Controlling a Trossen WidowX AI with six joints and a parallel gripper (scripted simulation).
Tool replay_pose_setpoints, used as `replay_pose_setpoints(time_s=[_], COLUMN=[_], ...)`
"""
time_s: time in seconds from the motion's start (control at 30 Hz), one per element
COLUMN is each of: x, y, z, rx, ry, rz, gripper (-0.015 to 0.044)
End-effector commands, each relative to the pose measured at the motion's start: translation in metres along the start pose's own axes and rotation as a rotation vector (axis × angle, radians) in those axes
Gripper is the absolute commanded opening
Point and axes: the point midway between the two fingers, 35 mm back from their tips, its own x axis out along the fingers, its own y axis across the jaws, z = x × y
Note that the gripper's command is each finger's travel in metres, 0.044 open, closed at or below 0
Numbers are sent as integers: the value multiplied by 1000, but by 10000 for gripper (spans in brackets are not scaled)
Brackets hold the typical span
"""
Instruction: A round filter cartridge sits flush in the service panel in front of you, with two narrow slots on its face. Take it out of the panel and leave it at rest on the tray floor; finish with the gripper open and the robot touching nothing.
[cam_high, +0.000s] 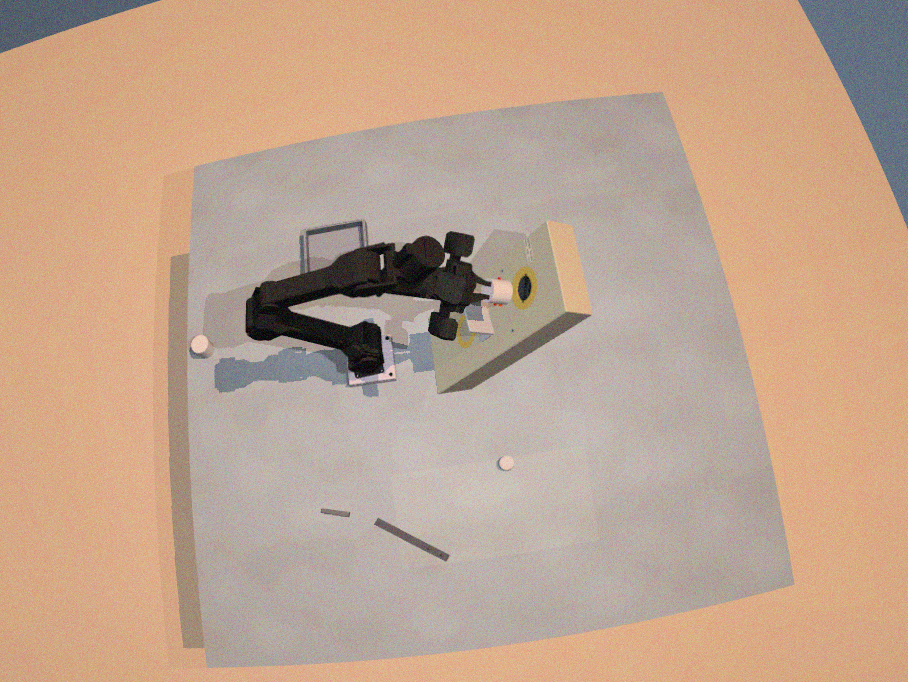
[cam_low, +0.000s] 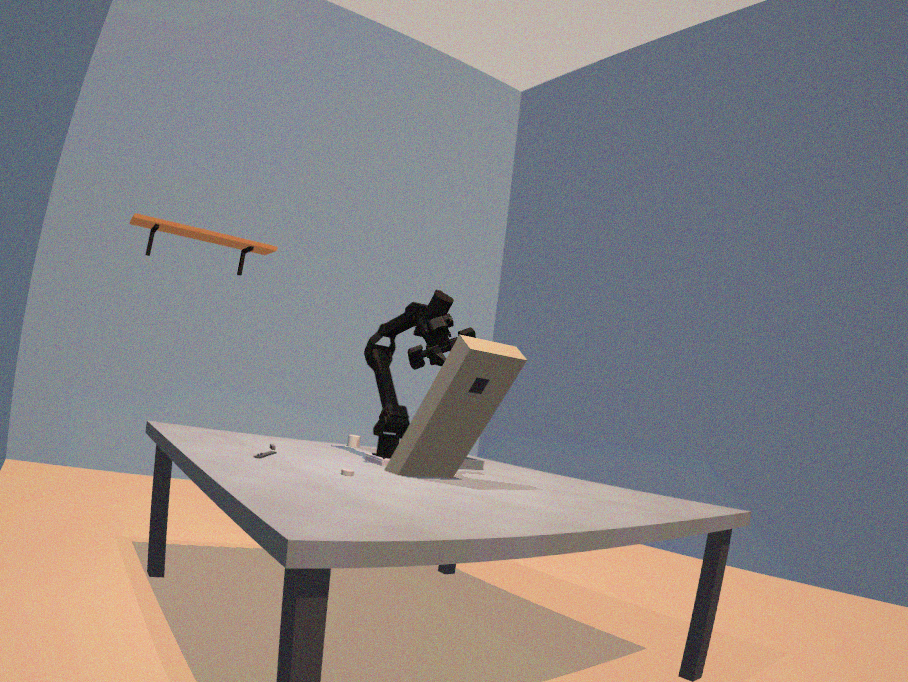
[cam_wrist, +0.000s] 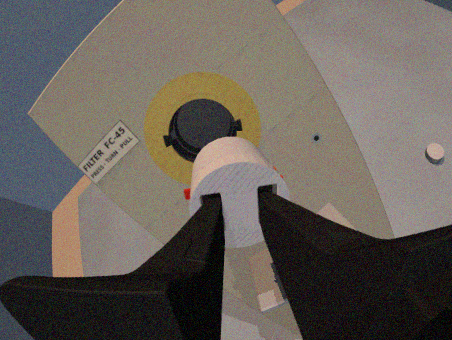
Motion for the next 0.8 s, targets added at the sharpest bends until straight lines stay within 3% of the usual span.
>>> replay_pose_setpoints(time_s=[0.0, 0.47, 0.6, 0.77], x=[0, 7, 7, 7], y=[-5, -29, -27, -27], z=[-8, -42, -39, -39], rx=[1, 1, 2, 2], ry=[-7, -6, 2, 2], rz=[9, 8, -1, -1], gripper=[0, 0, 89, 89])
